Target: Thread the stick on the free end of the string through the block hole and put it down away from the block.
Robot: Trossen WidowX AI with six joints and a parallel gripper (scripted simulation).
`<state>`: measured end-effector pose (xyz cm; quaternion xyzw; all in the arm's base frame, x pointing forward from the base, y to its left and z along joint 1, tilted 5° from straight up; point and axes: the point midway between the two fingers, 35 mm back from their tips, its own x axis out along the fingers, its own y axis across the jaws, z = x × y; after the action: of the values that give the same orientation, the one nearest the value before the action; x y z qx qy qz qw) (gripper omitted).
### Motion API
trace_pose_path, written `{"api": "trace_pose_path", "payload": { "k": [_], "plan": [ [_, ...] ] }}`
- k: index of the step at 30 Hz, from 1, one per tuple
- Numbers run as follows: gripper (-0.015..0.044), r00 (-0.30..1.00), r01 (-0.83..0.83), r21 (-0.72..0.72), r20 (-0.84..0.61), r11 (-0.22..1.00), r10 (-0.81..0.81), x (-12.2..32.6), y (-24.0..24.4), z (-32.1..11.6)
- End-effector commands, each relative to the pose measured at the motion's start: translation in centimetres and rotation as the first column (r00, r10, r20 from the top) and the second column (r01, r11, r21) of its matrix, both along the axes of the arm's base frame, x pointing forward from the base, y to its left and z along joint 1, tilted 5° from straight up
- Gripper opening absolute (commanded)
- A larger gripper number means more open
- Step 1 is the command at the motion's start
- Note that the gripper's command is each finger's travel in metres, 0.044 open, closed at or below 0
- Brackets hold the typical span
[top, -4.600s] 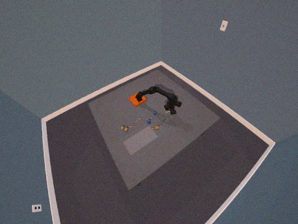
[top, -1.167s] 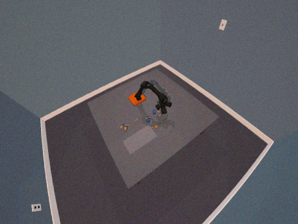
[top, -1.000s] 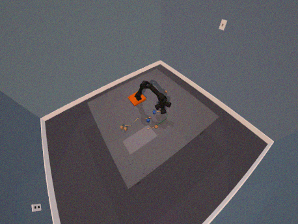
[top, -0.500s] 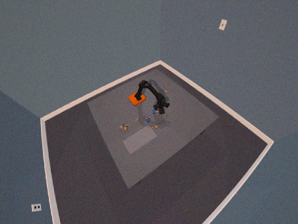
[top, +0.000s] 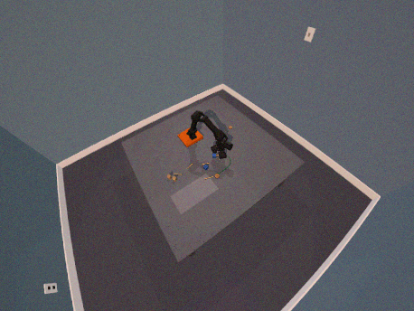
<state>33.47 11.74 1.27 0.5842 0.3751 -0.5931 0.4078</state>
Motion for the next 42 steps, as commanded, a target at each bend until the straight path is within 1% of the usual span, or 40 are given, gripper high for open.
{"api": "trace_pose_path", "payload": {
  "k": [1,26,30,31,33,35,39,40,42],
  "plan": [
    [0.0,1.0,-0.005,0.003,0.002,1.0,0.005,-0.2,-0.5,0.1],
    [0.0,1.0,-0.004,0.001,0.001,1.0,0.004,-1.5,-3.7,0.2],
    [0.0105,1.0,0.001,-0.001,-0.002,1.0,-0.001,-1.5,-3.6,0.2],
    [0.0122,1.0,0.001,-0.001,-0.002,1.0,-0.001,-1.5,-3.6,0.2],
    [0.0122,1.0,0.001,-0.001,-0.002,1.0,-0.001,-1.5,-3.6,0.2],
    [0.0122,1.0,0.001,0.0,-0.002,1.0,-0.001,-1.3,-3.4,1.2],
    [0.0122,1.0,0.001,0.0,-0.001,1.0,-0.001,-1.4,-3.0,7.1],
    [0.0122,1.0,0.0,0.0,-0.001,1.0,0.0,-1.5,-3.0,7.9],
    [0.0122,1.0,0.0,0.0,-0.001,1.0,0.0,-1.5,-3.0,8.2]
  ]
}}
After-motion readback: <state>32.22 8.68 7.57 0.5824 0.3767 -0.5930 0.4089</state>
